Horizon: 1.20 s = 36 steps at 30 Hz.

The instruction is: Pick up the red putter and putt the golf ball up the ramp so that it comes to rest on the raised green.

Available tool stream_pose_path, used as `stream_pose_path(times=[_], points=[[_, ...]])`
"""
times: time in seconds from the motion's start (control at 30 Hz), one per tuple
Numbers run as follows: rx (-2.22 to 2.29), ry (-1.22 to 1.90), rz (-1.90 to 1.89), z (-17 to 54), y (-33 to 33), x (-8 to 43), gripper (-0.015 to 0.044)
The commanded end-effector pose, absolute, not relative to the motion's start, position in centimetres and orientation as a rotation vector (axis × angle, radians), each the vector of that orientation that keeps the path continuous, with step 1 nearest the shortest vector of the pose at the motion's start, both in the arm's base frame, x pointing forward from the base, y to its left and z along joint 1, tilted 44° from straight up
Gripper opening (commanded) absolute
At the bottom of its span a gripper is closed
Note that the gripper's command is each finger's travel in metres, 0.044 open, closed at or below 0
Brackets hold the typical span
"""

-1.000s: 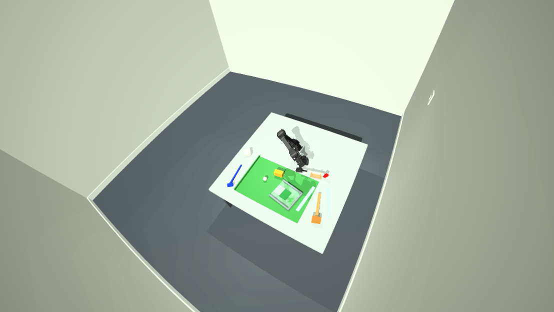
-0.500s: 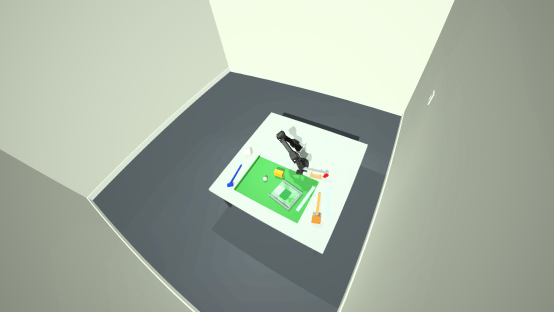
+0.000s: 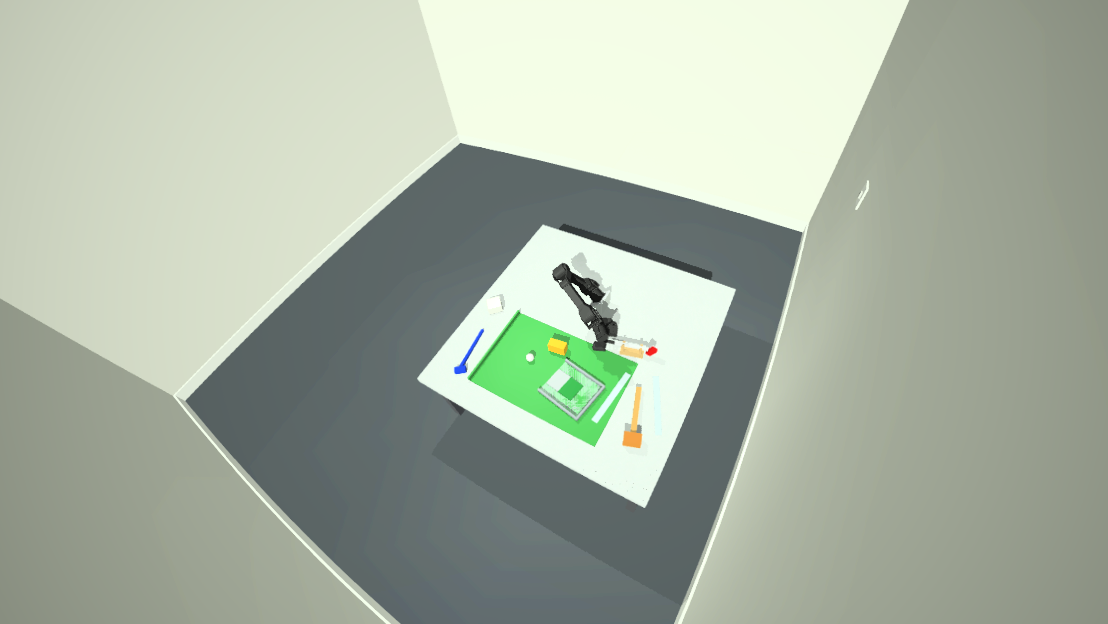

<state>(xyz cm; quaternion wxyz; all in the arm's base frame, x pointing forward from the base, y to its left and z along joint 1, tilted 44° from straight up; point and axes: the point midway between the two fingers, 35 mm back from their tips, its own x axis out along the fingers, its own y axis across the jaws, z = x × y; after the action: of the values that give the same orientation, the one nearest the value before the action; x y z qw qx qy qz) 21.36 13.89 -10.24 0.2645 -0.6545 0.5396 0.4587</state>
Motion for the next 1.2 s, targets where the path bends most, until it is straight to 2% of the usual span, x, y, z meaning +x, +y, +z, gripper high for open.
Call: stream_pose_path(times=[0.0, 0.23, 0.73, 0.97, 1.17], points=[[-1.779, 1.467, 1.243, -10.8, 13.2, 21.2, 0.0440], [-1.779, 1.467, 1.243, -11.2, 12.8, 21.2, 0.0440], [-1.769, 1.463, 1.240, -11.0, 13.1, 21.4, 0.0046], [-1.769, 1.463, 1.240, -10.9, 13.2, 21.4, 0.0000], [-1.767, 1.462, 1.243, -9.2, 15.2, 21.4, 0.0000]])
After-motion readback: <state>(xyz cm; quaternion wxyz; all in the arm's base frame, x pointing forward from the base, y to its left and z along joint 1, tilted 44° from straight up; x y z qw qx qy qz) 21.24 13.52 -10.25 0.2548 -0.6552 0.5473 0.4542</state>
